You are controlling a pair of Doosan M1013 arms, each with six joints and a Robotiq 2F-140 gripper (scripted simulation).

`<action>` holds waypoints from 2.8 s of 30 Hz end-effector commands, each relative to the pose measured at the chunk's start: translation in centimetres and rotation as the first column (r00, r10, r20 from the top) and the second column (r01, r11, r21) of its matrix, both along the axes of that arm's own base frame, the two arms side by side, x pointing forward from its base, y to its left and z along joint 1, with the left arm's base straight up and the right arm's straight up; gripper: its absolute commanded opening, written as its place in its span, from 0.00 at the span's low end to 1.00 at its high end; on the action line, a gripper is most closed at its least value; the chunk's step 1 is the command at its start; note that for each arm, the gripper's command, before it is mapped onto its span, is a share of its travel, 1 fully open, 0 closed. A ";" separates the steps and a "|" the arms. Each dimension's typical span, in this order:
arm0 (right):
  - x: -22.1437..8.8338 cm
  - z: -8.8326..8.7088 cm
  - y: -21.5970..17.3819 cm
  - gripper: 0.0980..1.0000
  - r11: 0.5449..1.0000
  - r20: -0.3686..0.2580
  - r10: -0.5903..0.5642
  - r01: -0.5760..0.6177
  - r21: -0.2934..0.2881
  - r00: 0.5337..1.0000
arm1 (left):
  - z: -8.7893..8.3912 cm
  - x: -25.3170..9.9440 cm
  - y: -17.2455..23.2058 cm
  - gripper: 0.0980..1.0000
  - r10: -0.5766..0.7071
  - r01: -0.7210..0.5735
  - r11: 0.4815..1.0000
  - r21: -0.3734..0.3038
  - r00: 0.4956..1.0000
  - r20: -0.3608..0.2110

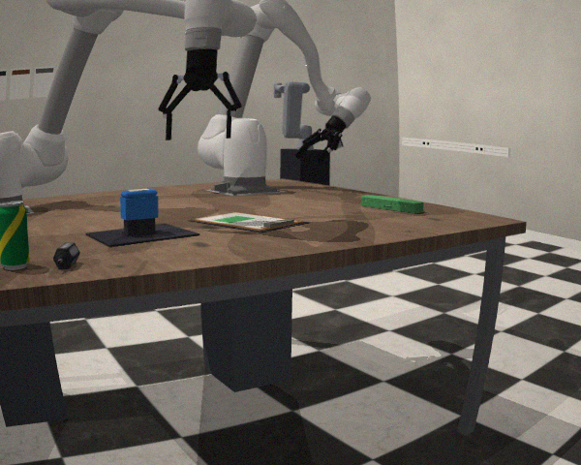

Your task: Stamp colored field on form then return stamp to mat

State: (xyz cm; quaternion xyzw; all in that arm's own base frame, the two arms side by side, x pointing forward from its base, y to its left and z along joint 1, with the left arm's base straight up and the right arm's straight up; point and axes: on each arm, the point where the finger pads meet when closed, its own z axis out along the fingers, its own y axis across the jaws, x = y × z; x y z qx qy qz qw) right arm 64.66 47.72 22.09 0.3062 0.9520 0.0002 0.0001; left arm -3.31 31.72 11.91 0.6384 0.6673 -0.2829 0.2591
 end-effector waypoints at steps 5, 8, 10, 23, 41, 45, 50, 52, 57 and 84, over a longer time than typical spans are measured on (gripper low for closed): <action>-0.5 0.1 2.9 1.00 0.983 -0.002 0.181 -0.181 -0.001 0.983 | 0.2 0.2 0.4 1.00 0.003 -0.003 1.000 0.002 1.000 0.009; -0.9 0.1 4.2 1.00 0.965 -0.002 0.262 -0.262 -0.001 0.965 | 0.2 0.2 0.4 1.00 0.003 -0.003 1.000 0.002 1.000 0.009; -1.1 0.0 5.1 1.00 0.949 -0.002 0.314 -0.314 -0.001 0.949 | 0.2 0.2 0.4 1.00 0.003 -0.003 1.000 0.002 1.000 0.009; -2.5 0.0 9.5 1.00 0.831 -0.002 0.556 -0.556 -0.001 0.831 | 0.2 0.2 0.4 1.00 0.003 -0.003 1.000 0.002 1.000 0.009; -4.2 -0.2 13.9 1.00 0.657 0.000 0.754 -0.754 -0.001 0.657 | 0.2 0.2 0.4 1.00 0.003 -0.003 1.000 0.002 1.000 0.009; -4.5 -0.2 14.5 1.00 0.627 0.000 0.779 -0.779 -0.001 0.627 | 0.2 0.2 0.4 1.00 0.003 -0.003 1.000 0.002 1.000 0.009; -4.7 -0.2 15.0 1.00 0.601 0.000 0.799 -0.799 -0.001 0.601 | 0.2 0.2 0.4 1.00 0.003 -0.003 1.000 0.002 1.000 0.009; -4.8 -0.2 15.2 1.00 0.594 0.001 0.805 -0.805 -0.001 0.594 | 0.2 0.2 0.4 1.00 0.003 -0.003 1.000 0.002 1.000 0.009; -4.8 -0.2 15.1 1.00 0.587 0.000 0.809 -0.809 -0.001 0.587 | 0.2 0.2 0.4 1.00 0.003 -0.003 1.000 0.002 1.000 0.009; -4.7 -6.0 15.3 1.00 0.581 -0.001 0.814 -0.814 0.000 0.581 | 0.2 0.2 0.4 1.00 0.003 -0.003 1.000 0.002 1.000 0.009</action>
